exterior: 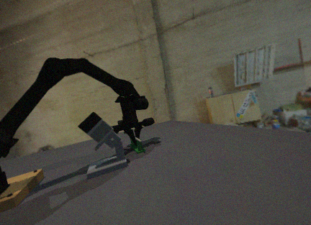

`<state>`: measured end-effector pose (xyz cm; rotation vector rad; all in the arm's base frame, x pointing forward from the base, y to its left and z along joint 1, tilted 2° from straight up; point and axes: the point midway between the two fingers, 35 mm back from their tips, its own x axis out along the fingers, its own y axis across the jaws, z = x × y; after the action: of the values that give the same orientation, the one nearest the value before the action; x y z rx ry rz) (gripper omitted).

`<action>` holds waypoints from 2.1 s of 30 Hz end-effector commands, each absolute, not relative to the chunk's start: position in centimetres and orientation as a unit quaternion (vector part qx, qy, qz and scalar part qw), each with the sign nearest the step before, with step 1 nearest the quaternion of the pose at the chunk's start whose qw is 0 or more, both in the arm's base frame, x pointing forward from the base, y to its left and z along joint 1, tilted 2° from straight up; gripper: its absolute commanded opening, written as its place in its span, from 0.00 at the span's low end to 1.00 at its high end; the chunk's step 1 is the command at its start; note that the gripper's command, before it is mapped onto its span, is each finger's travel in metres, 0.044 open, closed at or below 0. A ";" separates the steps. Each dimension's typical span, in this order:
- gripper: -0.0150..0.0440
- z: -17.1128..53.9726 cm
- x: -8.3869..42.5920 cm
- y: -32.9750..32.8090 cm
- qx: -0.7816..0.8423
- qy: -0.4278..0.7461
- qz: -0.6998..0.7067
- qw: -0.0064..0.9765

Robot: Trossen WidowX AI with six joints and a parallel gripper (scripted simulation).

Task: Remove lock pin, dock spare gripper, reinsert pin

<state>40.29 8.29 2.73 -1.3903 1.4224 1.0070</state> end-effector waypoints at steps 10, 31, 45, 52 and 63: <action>0.25 4.7 40.4 8.3 -0.562 0.572 0.406 0.439; 0.27 9.1 40.1 8.4 -0.561 0.572 0.407 0.438; 0.25 9.3 39.4 8.7 -0.556 0.577 0.404 0.442; 0.25 9.9 37.4 9.3 -0.552 0.579 0.403 0.444; 0.25 10.7 34.1 9.9 -0.547 0.583 0.401 0.447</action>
<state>34.90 9.63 10.52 -1.3626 1.4442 0.9971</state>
